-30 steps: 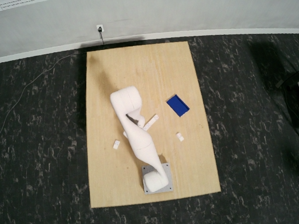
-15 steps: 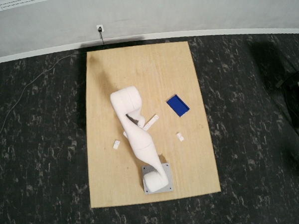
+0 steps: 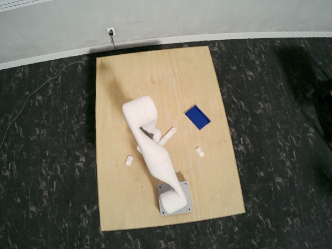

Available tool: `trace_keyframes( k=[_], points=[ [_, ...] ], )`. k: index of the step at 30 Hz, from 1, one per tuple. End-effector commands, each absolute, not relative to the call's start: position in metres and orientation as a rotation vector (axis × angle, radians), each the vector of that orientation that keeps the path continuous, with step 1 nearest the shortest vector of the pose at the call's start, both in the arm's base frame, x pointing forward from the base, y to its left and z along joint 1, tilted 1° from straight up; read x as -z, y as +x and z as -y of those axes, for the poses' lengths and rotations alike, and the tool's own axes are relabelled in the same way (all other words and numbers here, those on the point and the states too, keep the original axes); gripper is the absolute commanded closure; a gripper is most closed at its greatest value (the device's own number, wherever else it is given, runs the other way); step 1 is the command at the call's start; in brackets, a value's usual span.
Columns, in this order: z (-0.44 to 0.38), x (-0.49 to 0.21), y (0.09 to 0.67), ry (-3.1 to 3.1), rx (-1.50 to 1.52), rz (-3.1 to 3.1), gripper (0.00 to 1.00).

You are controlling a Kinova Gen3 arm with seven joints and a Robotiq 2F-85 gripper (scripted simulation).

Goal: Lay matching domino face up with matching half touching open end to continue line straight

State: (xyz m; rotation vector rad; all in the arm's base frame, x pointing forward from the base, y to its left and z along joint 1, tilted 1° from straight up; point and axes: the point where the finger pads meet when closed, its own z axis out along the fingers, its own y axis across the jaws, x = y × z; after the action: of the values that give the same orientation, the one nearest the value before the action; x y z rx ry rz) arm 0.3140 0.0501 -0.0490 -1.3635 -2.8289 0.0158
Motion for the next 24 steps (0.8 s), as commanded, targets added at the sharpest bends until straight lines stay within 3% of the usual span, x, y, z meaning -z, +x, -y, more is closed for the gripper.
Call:
trace_keyframes(
  k=[1, 24],
  points=[
    [-0.049, 0.046, 0.315, -1.364, -0.015, 2.829, 0.51],
    [-0.029, -0.001, 0.331, -1.364, -0.015, 2.829, 0.51]
  ],
)
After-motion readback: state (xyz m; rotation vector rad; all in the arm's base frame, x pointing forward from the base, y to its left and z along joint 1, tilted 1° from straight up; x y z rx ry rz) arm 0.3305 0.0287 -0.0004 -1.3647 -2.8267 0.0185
